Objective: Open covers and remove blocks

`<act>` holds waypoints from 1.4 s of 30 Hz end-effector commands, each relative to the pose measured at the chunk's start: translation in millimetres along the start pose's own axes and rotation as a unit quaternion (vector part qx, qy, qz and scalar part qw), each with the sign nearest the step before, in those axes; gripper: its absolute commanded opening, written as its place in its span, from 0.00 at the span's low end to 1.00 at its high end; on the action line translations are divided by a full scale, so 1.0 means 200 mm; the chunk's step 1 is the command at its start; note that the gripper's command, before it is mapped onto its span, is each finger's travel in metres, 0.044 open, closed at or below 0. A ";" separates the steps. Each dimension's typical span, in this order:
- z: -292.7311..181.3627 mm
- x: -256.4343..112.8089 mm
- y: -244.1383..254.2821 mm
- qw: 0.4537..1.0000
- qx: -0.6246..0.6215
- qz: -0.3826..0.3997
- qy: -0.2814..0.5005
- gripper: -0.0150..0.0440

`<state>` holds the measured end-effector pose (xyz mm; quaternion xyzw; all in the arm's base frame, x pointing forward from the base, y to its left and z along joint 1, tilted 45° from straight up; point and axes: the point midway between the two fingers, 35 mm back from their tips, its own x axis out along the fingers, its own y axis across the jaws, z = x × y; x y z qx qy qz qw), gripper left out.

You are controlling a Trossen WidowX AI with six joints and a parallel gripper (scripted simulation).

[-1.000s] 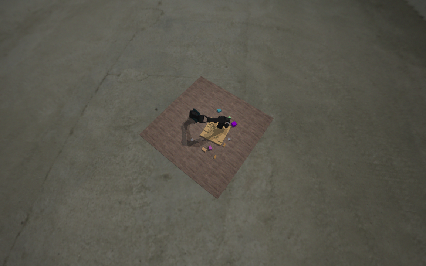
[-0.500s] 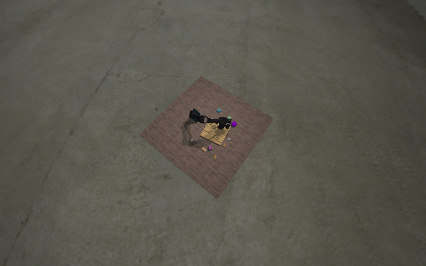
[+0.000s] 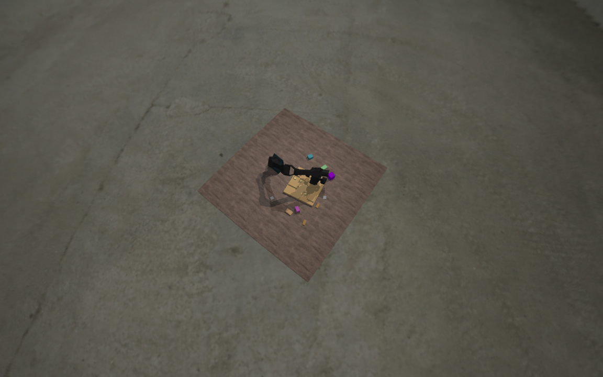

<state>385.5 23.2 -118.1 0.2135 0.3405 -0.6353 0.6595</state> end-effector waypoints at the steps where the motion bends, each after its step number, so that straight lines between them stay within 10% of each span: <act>1: 0.02 0.00 0.02 1.000 -0.001 0.001 -0.002 0.25; 42: 0.17 -0.04 0.15 1.000 -0.001 0.002 -0.003 0.25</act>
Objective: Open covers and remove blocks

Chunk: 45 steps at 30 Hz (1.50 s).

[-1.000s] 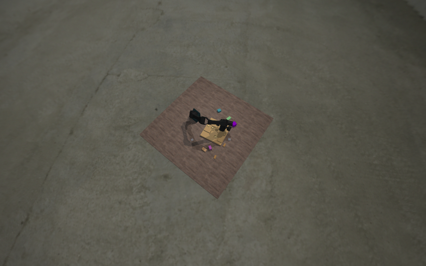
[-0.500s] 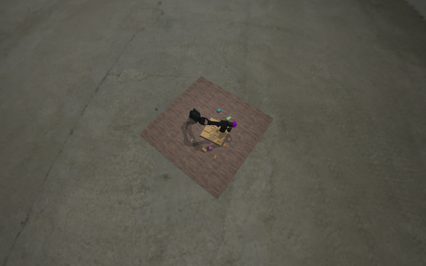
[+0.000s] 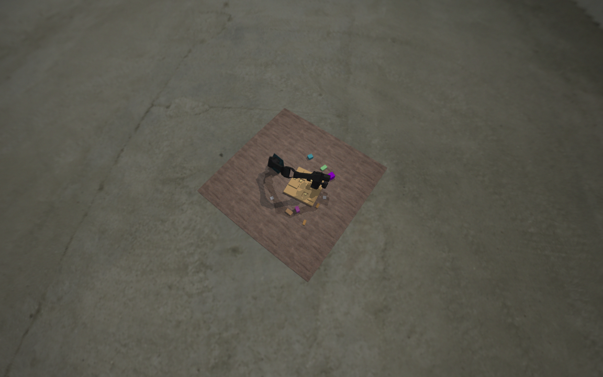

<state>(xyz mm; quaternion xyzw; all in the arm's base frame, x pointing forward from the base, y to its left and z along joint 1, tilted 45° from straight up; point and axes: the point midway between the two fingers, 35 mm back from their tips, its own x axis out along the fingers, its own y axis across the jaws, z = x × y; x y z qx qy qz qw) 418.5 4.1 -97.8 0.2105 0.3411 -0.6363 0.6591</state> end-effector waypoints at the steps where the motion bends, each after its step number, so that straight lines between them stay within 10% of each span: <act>1: 0.00 -0.04 0.01 1.000 0.001 0.004 -0.001 0.25; 34: 0.00 -0.25 0.01 1.000 0.001 0.004 0.000 0.25; 45: 0.04 -0.28 -0.19 0.923 -0.386 -0.001 -0.001 0.25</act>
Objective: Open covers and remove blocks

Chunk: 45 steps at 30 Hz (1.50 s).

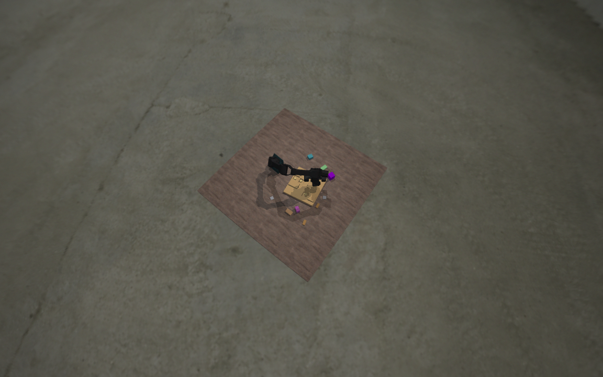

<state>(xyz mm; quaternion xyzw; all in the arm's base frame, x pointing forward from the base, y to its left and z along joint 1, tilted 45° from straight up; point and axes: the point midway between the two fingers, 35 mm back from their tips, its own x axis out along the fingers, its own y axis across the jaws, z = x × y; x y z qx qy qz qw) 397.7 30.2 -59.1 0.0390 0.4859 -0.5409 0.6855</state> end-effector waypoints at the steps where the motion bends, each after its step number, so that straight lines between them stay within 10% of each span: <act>1: -0.03 -0.06 -0.09 0.982 -0.190 0.009 -0.002 0.25; 12: -0.12 -0.09 -0.34 0.804 -0.594 0.008 -0.005 0.25; 29: -0.29 -0.05 -0.74 0.298 -0.955 0.003 -0.008 0.25; 45: -0.38 -0.03 -0.86 0.777 -0.629 0.007 -0.004 0.25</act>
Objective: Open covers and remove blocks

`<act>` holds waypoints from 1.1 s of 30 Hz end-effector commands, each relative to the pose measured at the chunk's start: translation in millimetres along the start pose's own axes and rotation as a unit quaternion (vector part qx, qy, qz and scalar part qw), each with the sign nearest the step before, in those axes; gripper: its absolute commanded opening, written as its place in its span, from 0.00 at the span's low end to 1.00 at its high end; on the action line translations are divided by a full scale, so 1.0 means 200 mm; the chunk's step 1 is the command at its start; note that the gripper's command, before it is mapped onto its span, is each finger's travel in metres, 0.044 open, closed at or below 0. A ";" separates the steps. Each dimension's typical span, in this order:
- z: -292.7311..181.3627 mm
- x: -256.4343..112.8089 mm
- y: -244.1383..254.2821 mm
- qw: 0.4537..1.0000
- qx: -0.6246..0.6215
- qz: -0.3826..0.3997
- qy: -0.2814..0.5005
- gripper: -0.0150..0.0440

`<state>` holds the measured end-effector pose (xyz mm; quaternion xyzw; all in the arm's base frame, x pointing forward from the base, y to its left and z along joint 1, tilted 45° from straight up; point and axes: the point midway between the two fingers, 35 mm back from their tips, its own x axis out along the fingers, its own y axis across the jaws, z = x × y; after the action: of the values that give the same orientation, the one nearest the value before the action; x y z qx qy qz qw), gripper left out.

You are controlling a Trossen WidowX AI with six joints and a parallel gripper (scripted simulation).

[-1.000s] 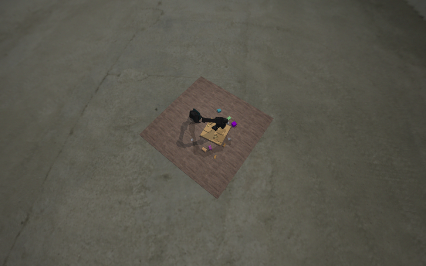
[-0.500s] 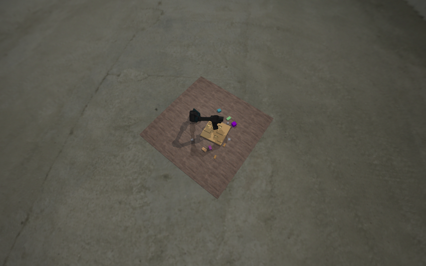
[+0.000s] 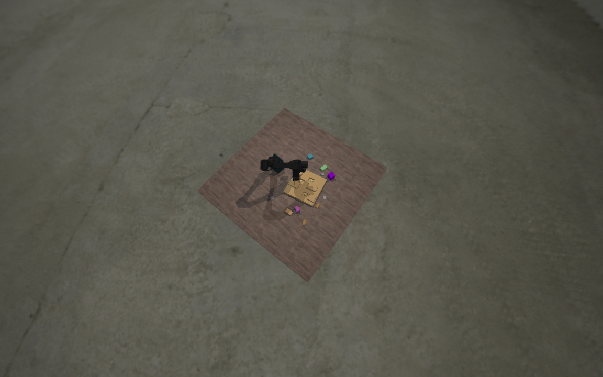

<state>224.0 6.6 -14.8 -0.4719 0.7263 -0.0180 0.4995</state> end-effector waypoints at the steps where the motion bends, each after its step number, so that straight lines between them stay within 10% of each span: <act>1: -0.03 0.00 0.03 0.991 0.133 0.002 -0.007 0.25; 33: -0.04 0.27 0.02 0.991 0.133 0.001 -0.006 0.25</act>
<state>213.4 -30.8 -49.3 -0.3984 0.7144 -0.1114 0.5643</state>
